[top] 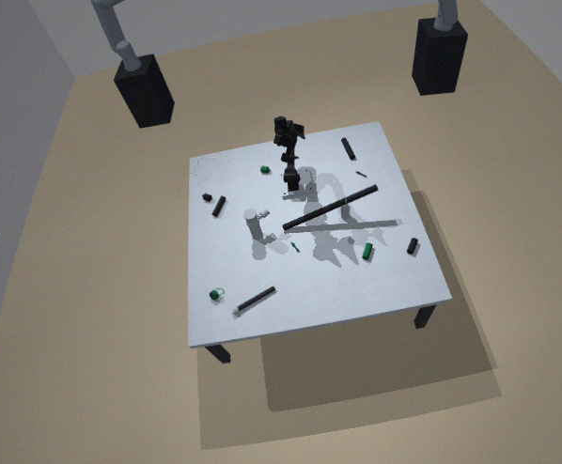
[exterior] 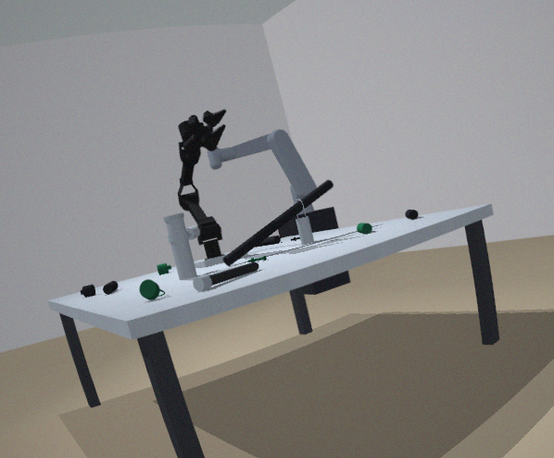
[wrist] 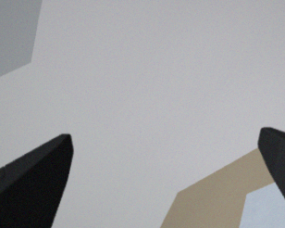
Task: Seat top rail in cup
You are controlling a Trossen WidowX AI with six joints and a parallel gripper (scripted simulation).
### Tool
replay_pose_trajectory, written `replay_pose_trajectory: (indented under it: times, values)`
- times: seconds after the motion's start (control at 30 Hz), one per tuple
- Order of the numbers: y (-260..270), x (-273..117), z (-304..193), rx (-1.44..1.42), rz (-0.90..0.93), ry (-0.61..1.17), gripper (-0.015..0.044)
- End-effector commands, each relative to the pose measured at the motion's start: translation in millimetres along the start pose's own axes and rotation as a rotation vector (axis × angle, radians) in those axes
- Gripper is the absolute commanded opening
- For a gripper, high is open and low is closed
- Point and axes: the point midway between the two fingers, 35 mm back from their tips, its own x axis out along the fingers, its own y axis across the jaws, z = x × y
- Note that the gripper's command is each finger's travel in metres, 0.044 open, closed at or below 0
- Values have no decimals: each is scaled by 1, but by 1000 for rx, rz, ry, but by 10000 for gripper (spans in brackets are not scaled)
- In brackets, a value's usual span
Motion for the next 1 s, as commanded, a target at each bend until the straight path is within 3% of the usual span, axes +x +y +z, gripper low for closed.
replay_pose_trajectory:
  times: [0.0, 0.27, 0.53, 0.97]
  values:
    - [-75, 25, -8, -92, -310, 89, 440]
    - [-170, 19, -47, -296, -720, 428, 440]
    - [-229, -27, -91, -554, -982, 1011, 440]
    - [-231, -28, -91, -568, -981, 1033, 440]
